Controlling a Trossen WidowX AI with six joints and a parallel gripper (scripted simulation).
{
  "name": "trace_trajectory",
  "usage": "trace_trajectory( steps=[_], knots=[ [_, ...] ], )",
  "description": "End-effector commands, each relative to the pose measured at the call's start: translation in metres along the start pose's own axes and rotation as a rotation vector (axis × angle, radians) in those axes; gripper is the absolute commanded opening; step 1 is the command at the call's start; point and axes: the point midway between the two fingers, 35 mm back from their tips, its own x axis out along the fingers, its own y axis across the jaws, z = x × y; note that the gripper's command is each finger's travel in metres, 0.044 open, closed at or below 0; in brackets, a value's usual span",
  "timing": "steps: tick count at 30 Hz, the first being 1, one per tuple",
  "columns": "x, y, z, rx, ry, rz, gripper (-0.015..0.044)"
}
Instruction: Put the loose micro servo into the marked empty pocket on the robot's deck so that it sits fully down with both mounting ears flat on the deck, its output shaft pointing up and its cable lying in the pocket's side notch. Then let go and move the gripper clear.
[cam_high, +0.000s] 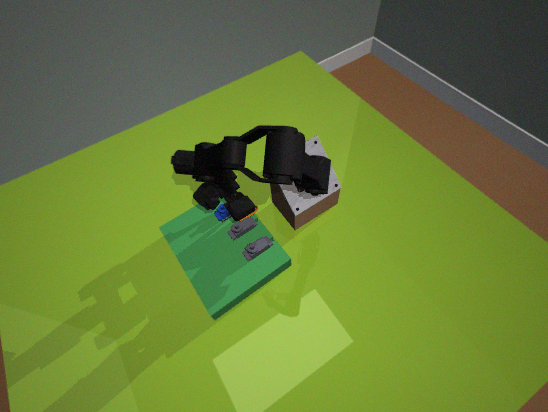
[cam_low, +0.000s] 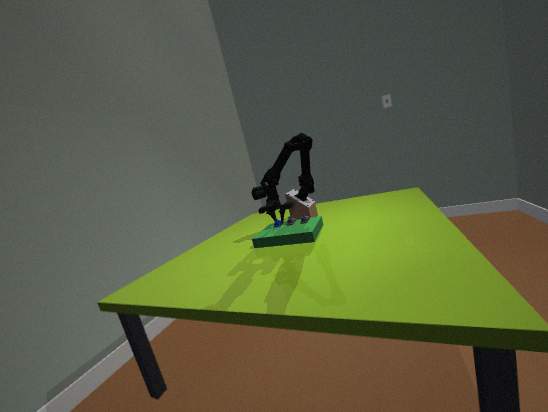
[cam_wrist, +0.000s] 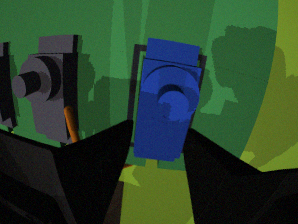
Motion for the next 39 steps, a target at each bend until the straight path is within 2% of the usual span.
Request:
trace_trajectory(
  steps=[1,4,8,12,18,24,28,33,39],
  knots=[
    [-0.013,-0.001,0.001,-0.001,-0.003,-0.003,0.0187],
    [-0.033,0.002,-0.002,0.000,-0.003,-0.003,0.0187],
    [-0.034,0.003,-0.002,0.000,-0.003,-0.003,0.0187],
    [-0.040,-0.001,0.014,0.000,-0.010,-0.004,0.0292],
    [-0.072,-0.005,0.066,-0.003,-0.010,-0.007,0.0440],
    [-0.100,0.000,0.109,-0.005,-0.008,-0.005,0.0440],
    [-0.103,0.001,0.110,-0.005,-0.008,-0.006,0.0440],
    [-0.145,0.001,0.102,-0.015,-0.011,-0.014,0.0440],
    [-0.148,0.002,0.102,-0.015,-0.011,-0.014,0.0440]
  ],
)
